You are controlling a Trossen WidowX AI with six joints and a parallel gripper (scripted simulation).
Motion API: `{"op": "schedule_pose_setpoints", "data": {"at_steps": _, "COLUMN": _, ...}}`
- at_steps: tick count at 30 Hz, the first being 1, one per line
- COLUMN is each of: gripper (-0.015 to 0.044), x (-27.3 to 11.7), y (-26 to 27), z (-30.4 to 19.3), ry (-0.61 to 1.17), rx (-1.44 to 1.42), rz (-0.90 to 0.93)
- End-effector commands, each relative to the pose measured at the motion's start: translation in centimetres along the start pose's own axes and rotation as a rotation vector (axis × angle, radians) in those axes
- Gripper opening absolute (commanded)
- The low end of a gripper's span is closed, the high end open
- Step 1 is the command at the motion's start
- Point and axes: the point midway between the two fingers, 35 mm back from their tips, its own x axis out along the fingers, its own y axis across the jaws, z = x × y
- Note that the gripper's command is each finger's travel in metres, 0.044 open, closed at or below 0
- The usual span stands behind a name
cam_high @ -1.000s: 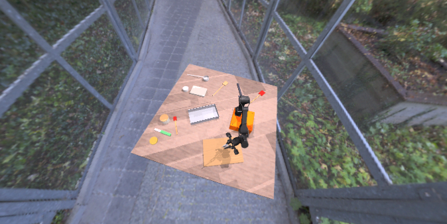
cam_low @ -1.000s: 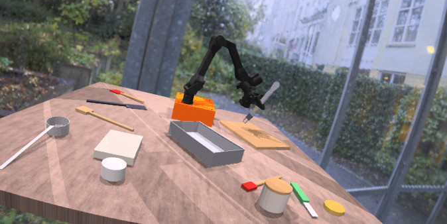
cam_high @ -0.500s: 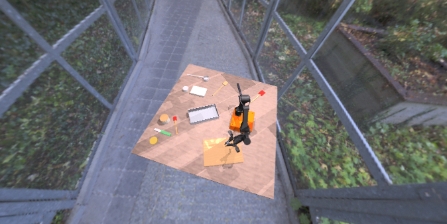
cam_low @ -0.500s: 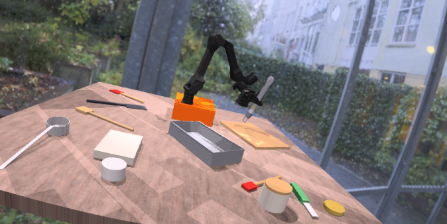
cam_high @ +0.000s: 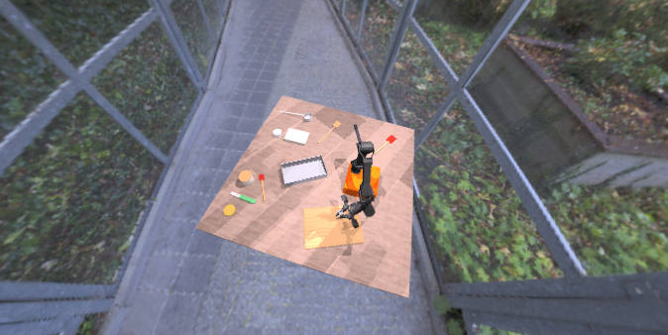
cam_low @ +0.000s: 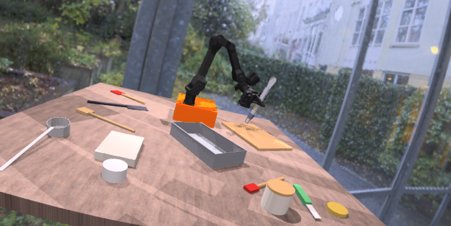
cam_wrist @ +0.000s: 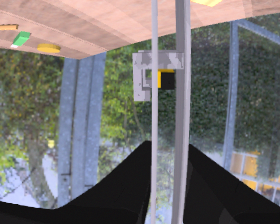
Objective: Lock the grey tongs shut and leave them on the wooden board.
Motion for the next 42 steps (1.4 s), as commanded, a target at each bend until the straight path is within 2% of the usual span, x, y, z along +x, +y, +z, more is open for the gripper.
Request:
{"op": "schedule_pose_setpoints", "data": {"at_steps": 1, "gripper": -0.0150, "x": 0.0, "y": 0.1, "z": -0.2, "ry": 0.009, "rx": 0.001, "rz": 0.006}}
{"op": "schedule_pose_setpoints", "data": {"at_steps": 17, "gripper": -0.0150, "x": 0.5, "y": -0.3, "z": -0.1, "ry": -0.024, "rx": -0.013, "rz": -0.001}}
{"op": "schedule_pose_setpoints", "data": {"at_steps": 42, "gripper": -0.0150, "x": 4.9, "y": -2.3, "z": 1.4, "ry": -0.494, "rx": -0.106, "rz": -0.044}}
